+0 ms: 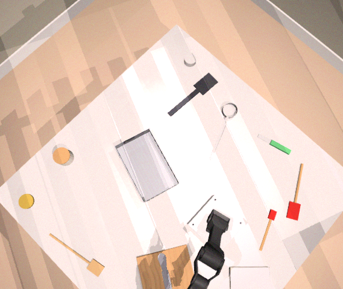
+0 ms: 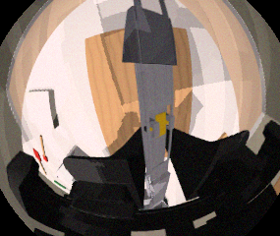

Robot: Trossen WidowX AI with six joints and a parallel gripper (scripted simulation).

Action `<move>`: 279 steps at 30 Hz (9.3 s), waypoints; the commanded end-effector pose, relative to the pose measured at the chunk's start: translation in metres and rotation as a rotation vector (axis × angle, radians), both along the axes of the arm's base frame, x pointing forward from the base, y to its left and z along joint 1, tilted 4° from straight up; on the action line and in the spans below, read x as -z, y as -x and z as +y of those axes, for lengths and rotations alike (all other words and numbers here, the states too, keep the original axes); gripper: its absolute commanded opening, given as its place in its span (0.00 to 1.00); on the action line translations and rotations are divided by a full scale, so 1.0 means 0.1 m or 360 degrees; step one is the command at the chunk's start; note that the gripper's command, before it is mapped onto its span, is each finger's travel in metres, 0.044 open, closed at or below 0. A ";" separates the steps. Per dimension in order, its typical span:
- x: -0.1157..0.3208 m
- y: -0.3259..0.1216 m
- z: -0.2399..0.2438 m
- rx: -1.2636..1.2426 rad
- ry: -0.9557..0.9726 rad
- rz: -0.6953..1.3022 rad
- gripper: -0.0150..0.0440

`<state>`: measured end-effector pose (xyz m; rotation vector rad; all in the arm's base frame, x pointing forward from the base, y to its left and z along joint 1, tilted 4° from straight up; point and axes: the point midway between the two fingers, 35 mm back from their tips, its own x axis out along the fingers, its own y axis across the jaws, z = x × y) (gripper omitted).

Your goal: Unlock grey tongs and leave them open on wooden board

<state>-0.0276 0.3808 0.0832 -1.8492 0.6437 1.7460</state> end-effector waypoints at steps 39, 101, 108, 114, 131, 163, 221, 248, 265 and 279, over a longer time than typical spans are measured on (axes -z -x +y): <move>-0.64 -0.14 -0.04 0.0014 -0.1032 0.1283 0.00; -0.49 -0.10 0.03 0.0073 -0.0865 0.1133 0.00; -0.32 -0.06 0.09 0.0116 -0.0665 0.0932 0.00; -0.19 -0.03 0.10 0.0126 -0.0499 0.0741 0.00; 0.00 0.02 0.02 0.0034 -0.0090 0.0161 0.00; 0.26 0.00 0.03 -0.0015 0.0000 -0.0001 0.00; 0.83 -0.03 0.00 -0.0009 0.0002 0.0005 0.71; 0.08 1.00 -1.15 -0.0016 0.0016 0.0013 1.00; -0.43 1.00 -1.13 -0.0032 -0.0003 0.0024 1.00; -0.43 1.00 -1.13 -0.0032 -0.0003 0.0024 1.00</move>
